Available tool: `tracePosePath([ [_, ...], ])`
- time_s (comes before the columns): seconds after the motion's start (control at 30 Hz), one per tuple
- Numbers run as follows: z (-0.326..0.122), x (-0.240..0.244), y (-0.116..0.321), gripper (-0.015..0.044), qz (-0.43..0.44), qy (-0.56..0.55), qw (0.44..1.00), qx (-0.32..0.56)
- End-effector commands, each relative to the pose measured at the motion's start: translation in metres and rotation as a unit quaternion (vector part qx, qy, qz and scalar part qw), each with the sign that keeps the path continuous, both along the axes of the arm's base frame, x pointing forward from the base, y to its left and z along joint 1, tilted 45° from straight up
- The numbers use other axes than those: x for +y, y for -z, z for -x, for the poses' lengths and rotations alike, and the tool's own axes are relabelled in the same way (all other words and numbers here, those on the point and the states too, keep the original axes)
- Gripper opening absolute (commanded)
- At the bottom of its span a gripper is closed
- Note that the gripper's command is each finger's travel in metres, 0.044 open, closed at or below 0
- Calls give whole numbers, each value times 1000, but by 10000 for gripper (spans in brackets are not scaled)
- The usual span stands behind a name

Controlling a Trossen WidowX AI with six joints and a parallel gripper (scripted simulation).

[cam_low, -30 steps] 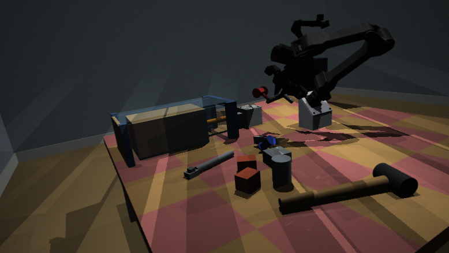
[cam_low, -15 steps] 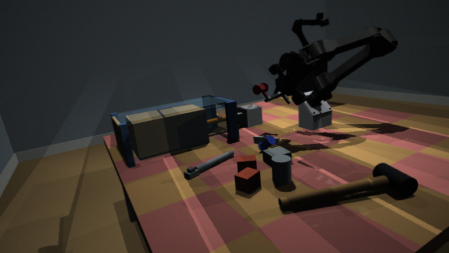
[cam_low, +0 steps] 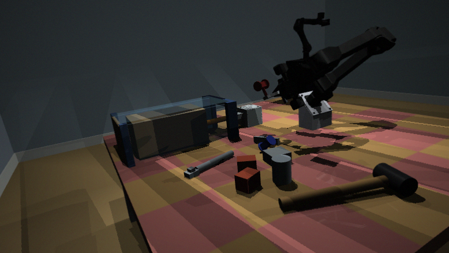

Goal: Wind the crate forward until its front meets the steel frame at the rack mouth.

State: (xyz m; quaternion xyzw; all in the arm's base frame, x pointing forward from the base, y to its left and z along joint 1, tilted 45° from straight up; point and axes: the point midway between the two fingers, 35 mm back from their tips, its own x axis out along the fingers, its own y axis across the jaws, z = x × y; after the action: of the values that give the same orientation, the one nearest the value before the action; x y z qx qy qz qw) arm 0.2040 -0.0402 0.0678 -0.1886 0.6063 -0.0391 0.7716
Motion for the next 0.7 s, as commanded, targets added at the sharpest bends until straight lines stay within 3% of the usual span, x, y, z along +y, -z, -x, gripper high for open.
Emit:
tracePosePath([
  [0.0,-1,-2,-2,0,30,10,999,-12],
  [0.67,0,-1,-1,0,186,43,981,-48],
])
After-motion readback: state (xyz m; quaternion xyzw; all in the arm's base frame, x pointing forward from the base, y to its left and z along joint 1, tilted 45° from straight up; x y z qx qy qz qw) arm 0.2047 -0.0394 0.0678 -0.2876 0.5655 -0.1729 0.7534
